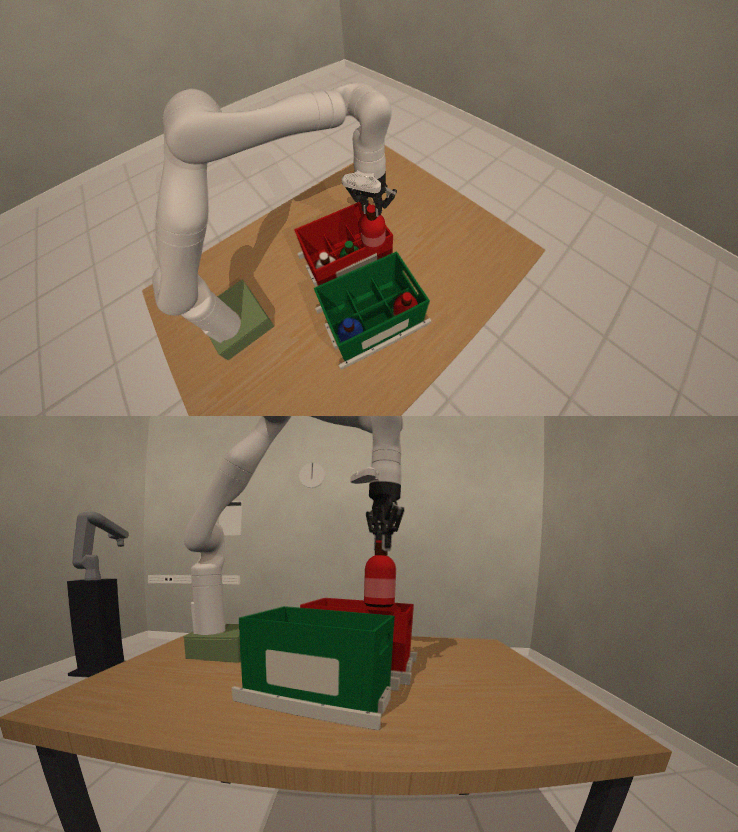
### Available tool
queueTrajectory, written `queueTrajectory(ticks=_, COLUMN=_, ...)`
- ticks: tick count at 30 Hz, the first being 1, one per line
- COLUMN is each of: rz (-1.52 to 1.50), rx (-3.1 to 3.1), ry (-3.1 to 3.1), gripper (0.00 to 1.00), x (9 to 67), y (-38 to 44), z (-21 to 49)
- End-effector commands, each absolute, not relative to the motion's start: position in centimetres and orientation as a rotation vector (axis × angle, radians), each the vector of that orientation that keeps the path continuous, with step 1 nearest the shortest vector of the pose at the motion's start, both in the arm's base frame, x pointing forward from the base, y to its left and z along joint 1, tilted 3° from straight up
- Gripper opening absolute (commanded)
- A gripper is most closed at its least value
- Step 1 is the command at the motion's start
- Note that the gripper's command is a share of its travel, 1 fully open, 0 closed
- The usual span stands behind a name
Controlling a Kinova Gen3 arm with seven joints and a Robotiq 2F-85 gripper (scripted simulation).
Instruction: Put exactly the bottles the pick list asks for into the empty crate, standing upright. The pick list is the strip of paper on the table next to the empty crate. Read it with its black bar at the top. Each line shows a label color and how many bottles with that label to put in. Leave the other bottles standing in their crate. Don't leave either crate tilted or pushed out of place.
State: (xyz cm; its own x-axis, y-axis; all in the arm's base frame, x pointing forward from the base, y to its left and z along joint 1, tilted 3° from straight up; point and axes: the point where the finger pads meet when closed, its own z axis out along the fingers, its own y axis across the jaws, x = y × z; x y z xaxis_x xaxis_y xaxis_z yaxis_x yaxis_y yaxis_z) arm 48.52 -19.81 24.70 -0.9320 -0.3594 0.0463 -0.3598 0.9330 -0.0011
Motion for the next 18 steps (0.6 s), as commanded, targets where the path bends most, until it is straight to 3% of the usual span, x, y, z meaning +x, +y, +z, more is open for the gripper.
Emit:
queueTrajectory(ticks=1, rz=0.017, rx=0.567, ry=-3.046, gripper=0.1, x=49.0, y=-19.4, z=24.8)
queueTrajectory(ticks=18, rz=0.017, rx=0.567, ry=-3.046, gripper=0.1, x=51.2, y=-17.4, z=24.7)
